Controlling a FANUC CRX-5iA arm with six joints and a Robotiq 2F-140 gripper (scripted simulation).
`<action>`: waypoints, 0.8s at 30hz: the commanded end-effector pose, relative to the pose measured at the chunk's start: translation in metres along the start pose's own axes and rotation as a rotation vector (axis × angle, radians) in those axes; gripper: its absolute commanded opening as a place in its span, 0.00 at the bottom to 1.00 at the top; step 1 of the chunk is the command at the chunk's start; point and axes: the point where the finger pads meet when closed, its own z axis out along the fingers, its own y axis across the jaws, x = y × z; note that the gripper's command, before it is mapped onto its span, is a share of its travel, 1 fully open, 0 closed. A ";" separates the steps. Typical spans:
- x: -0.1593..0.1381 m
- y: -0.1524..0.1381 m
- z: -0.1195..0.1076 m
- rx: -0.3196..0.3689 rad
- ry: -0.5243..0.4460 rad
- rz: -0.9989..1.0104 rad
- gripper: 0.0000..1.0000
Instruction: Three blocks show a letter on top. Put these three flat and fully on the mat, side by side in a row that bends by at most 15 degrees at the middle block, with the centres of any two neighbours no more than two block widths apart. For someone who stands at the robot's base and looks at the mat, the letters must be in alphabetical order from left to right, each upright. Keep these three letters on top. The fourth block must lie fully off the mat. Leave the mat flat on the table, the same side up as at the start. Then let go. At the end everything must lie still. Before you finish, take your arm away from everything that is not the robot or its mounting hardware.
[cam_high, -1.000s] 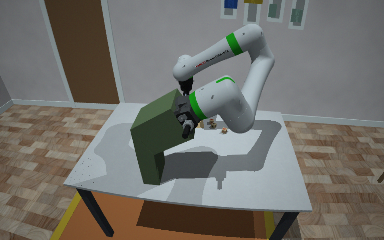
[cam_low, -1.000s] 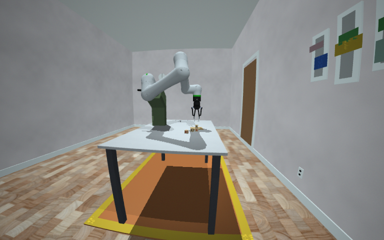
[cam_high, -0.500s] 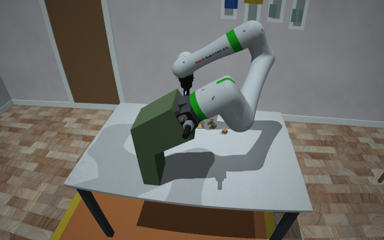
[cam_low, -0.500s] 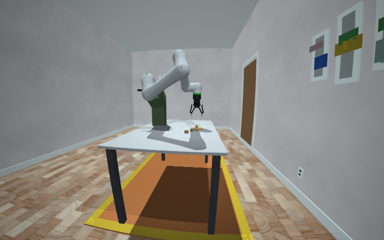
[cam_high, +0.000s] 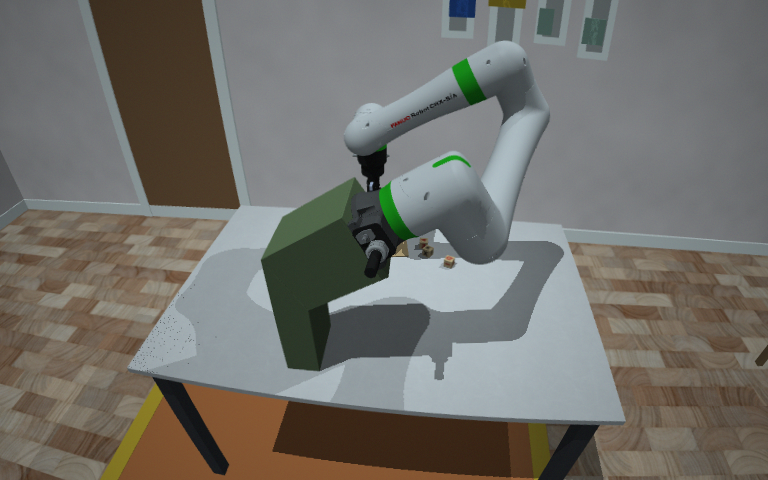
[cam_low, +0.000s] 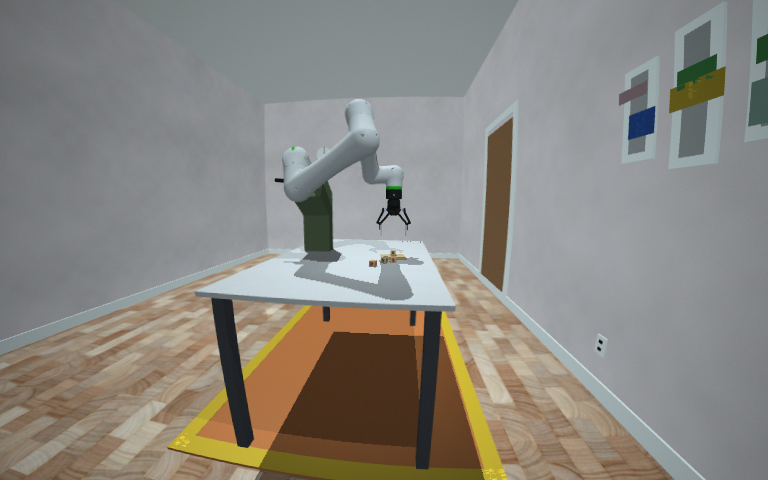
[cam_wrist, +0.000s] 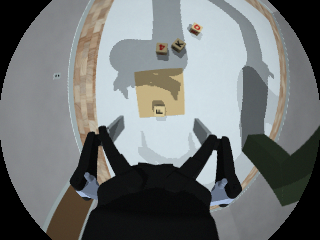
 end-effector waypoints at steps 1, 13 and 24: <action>0.007 0.000 0.000 0.000 -0.001 0.021 1.00; 0.124 0.019 0.002 -0.001 -0.008 0.378 1.00; 0.193 0.047 0.005 0.001 0.001 0.601 1.00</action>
